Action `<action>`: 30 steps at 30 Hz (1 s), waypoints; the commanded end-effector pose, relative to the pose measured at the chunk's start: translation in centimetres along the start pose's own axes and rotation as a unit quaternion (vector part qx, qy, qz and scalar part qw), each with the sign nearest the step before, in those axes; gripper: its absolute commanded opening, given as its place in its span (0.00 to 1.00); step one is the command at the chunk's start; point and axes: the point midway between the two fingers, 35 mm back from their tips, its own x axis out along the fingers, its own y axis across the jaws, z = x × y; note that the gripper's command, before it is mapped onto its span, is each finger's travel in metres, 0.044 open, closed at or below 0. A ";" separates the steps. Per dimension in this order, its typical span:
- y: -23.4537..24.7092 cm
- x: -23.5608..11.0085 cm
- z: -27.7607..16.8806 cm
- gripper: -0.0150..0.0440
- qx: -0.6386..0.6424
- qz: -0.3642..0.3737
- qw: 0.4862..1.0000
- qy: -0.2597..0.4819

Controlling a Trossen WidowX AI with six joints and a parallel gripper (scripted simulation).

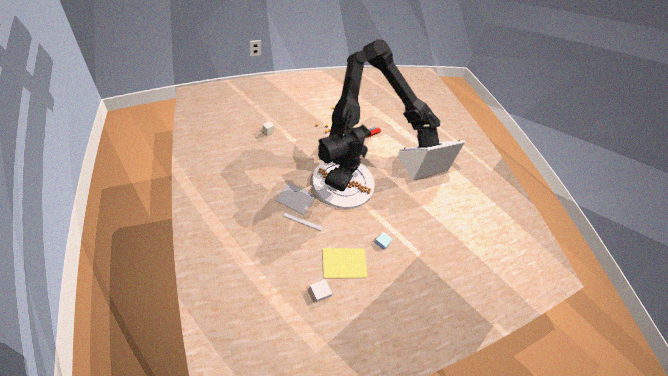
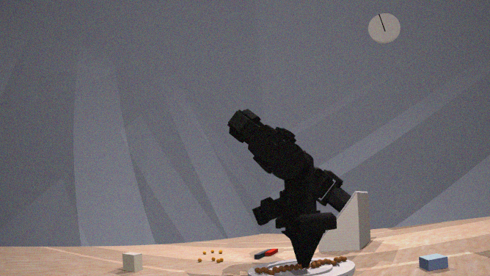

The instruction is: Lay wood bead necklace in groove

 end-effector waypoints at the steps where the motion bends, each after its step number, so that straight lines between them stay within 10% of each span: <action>1: 0.0 0.0 0.0 0.25 0.001 0.000 1.000 0.000; 16: 0.0 0.0 0.0 0.25 0.001 0.000 1.000 0.000; 30: 0.0 -2.5 0.0 0.88 -0.004 -0.003 1.000 0.000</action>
